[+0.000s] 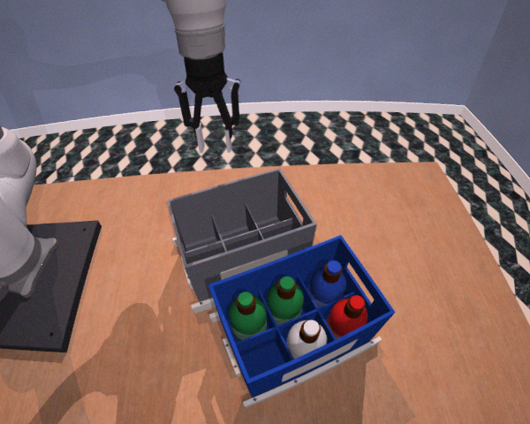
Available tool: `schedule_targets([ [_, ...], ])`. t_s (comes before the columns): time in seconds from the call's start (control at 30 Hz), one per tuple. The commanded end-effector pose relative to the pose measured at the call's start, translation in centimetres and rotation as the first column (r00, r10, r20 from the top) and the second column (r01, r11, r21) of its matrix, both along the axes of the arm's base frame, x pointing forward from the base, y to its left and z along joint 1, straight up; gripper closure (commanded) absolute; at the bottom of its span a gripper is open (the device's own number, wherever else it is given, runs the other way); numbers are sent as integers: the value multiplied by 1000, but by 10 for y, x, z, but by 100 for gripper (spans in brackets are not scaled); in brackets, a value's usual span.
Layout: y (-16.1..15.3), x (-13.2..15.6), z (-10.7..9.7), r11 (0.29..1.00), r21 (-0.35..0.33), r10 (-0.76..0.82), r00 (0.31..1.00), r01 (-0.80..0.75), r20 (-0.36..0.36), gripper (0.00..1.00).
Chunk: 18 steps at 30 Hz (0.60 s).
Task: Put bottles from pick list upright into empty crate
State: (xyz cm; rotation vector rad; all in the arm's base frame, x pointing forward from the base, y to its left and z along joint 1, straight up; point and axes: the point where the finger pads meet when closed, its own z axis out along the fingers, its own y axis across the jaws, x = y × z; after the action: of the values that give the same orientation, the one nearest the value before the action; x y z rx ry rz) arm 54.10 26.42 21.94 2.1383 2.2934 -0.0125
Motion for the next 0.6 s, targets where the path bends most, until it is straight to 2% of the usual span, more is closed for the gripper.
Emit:
schedule_targets([
  [0.0,0,0,0,994,8,105,994,-105,-4,62],
  [0.2,0,0,0,954,9,300,954,-300,-4,62],
  [0.57,0,0,0,954,9,300,954,-300,-4,62],
])
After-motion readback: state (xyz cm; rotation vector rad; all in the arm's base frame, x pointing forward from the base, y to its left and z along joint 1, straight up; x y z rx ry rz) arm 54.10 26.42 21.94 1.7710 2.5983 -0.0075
